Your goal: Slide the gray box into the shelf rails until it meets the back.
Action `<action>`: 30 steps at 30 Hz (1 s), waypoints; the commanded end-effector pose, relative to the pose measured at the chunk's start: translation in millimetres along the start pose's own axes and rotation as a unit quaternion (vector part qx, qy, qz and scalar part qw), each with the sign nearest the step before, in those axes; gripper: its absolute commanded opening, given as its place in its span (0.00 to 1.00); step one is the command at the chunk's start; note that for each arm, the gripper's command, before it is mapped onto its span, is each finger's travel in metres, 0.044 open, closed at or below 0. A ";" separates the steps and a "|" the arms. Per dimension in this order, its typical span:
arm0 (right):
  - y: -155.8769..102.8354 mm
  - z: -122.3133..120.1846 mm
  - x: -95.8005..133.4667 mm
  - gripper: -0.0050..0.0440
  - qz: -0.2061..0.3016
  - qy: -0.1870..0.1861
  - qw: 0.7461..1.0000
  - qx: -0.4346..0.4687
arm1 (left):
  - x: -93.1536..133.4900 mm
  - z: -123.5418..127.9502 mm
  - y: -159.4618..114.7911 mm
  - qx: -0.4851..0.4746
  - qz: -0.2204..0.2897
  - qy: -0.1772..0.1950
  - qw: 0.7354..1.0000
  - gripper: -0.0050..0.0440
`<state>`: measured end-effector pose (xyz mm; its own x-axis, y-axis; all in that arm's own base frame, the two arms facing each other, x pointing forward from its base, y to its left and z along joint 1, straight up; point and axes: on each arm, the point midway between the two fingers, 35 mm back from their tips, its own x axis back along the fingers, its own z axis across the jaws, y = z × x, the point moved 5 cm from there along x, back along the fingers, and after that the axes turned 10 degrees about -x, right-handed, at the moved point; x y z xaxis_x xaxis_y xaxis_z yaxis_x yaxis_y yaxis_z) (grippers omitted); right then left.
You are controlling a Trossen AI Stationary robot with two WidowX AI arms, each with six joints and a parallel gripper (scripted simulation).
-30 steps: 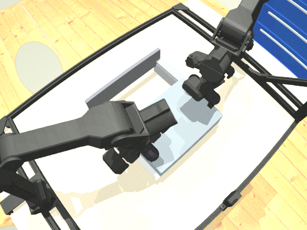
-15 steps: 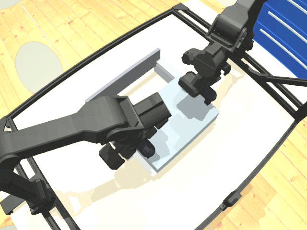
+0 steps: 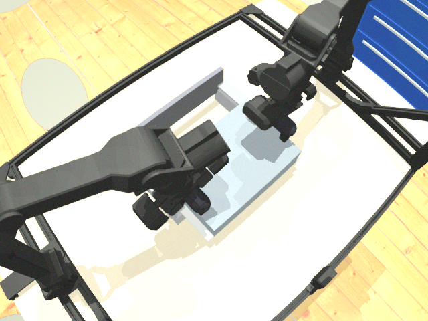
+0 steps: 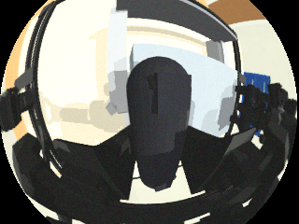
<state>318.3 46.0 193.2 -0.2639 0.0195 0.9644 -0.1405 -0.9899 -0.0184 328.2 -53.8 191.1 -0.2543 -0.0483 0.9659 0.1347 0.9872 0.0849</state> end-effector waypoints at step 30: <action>34.9 7.1 7.8 0.10 0.000 0.017 1.000 0.003 | 9.1 4.0 34.8 0.000 0.000 -0.021 1.000 0.10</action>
<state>319.1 14.9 193.6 -0.2664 0.0169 0.9637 -0.1403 -0.9899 -0.0214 327.2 -23.0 191.9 -0.2548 -0.0471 0.9658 0.1332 0.9876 0.0833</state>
